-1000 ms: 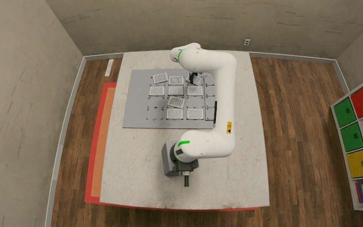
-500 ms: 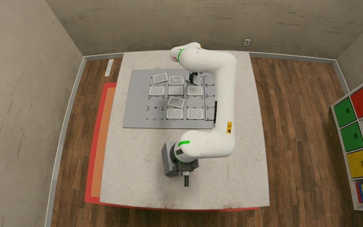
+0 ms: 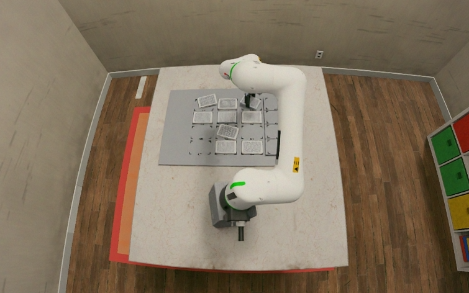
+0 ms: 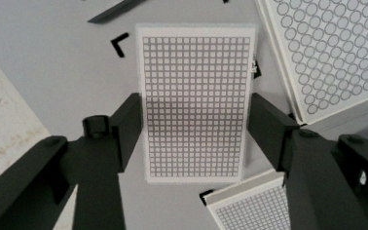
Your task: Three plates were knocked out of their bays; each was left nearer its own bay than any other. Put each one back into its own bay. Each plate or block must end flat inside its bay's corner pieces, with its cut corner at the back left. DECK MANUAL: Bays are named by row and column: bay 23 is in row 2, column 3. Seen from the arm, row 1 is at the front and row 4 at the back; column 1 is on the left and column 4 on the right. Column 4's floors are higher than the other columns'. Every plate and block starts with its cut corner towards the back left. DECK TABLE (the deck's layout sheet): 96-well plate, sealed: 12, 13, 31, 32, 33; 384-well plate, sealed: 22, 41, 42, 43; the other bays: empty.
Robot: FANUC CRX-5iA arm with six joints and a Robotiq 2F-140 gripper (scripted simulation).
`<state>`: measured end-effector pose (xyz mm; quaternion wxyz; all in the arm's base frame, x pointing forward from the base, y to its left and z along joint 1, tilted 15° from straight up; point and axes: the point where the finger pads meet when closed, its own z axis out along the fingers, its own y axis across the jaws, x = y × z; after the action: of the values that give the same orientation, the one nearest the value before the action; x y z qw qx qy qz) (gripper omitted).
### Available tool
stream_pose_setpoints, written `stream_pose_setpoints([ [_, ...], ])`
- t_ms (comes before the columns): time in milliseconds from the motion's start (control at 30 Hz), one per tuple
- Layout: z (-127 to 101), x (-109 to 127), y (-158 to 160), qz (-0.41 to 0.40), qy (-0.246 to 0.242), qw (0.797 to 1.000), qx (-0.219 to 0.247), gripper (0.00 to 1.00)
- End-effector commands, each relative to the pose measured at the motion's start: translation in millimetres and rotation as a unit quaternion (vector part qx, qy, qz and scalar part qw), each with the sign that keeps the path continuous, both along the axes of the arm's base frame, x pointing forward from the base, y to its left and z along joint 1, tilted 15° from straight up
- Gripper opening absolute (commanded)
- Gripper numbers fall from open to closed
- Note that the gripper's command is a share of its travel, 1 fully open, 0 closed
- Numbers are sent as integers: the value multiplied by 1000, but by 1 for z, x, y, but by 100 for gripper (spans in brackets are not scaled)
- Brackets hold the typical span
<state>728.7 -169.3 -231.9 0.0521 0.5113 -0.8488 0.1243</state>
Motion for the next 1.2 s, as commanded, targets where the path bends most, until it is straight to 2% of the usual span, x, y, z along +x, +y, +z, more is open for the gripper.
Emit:
stream_pose_setpoints([
  [0,1,1,0,0,-1,1000,0,10],
  [967,29,0,8,0,-1,1000,0,10],
  [1100,30,-11,1,65,17,998,-3,10],
  [1167,30,-11,1,65,17,998,-3,10],
])
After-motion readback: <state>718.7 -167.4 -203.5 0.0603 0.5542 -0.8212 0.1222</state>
